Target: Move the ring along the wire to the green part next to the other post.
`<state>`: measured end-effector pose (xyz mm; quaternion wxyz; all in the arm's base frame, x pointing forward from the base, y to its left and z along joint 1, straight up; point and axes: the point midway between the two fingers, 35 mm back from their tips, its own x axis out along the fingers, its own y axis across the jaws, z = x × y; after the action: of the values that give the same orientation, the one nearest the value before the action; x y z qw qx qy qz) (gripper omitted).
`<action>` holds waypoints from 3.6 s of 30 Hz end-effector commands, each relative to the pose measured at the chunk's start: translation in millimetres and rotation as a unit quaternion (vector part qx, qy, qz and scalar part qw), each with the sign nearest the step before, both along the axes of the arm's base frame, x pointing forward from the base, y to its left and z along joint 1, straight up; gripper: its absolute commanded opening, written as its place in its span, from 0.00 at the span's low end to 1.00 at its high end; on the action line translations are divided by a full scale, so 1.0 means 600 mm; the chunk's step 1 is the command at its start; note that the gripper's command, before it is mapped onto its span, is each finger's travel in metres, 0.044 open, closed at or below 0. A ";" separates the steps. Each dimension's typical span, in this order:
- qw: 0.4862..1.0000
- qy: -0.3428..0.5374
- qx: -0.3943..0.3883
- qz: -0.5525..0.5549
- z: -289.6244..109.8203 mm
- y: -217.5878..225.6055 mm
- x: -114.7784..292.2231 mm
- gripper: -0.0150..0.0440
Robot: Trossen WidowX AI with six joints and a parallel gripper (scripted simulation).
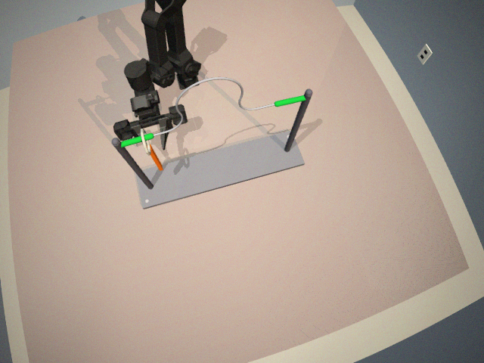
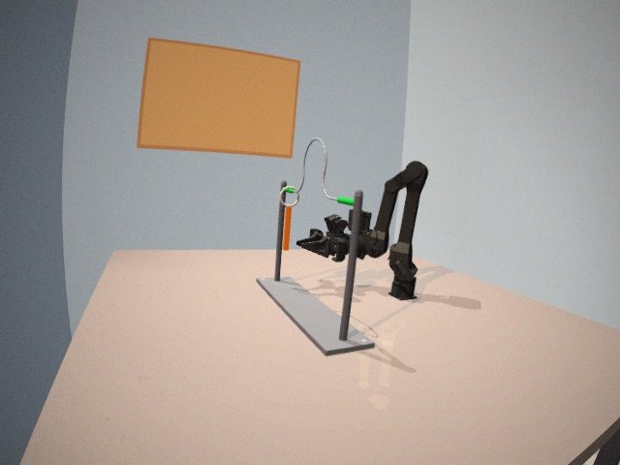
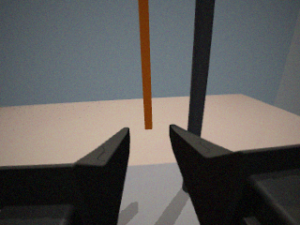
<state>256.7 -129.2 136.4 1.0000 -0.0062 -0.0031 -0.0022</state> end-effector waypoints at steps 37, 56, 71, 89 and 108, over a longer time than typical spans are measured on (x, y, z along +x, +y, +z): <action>1.000 -0.003 0.001 -0.001 0.004 -0.003 0.101 0.53; 1.000 -0.004 0.001 -0.001 0.004 0.000 0.119 0.53; 1.000 -0.004 -0.001 0.001 0.004 0.001 0.118 0.10; 1.000 -0.005 0.000 -0.003 0.031 0.001 0.118 0.00; 1.000 -0.005 0.000 -0.003 0.033 0.004 0.118 0.00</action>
<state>327.7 -127.9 155.8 0.9999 -0.0071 -0.0078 -0.0038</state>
